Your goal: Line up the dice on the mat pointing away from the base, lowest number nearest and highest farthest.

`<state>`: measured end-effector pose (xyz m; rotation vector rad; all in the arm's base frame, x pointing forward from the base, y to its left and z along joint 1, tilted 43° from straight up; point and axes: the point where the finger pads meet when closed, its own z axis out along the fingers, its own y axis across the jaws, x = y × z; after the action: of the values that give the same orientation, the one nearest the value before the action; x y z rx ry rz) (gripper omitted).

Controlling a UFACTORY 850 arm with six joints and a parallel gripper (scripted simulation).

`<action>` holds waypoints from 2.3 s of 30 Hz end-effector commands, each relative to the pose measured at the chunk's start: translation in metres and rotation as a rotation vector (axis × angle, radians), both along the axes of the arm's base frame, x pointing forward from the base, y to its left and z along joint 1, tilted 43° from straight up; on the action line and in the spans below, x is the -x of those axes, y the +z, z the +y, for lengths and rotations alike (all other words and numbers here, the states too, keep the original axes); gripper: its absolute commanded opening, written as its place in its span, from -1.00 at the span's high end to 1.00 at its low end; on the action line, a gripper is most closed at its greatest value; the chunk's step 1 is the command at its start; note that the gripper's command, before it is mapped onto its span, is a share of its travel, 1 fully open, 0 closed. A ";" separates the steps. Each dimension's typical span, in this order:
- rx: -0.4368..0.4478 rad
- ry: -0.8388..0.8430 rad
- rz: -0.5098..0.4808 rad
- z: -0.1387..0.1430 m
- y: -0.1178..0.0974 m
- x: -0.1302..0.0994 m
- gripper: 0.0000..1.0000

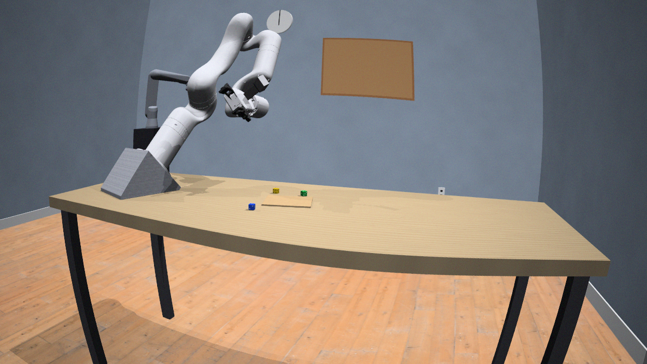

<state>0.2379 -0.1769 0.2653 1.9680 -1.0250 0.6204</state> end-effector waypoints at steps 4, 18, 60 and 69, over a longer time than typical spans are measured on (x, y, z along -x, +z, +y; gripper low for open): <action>0.000 0.000 -0.001 0.000 0.000 0.000 -1.00; 0.000 0.000 -0.001 0.000 0.000 0.000 -1.00; -0.868 -0.174 -0.368 -0.015 -0.132 -0.197 -1.00; -0.945 -0.203 -0.383 -0.019 -0.140 -0.205 -1.00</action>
<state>0.4343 -0.1909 0.1335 2.4909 -1.9049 0.4763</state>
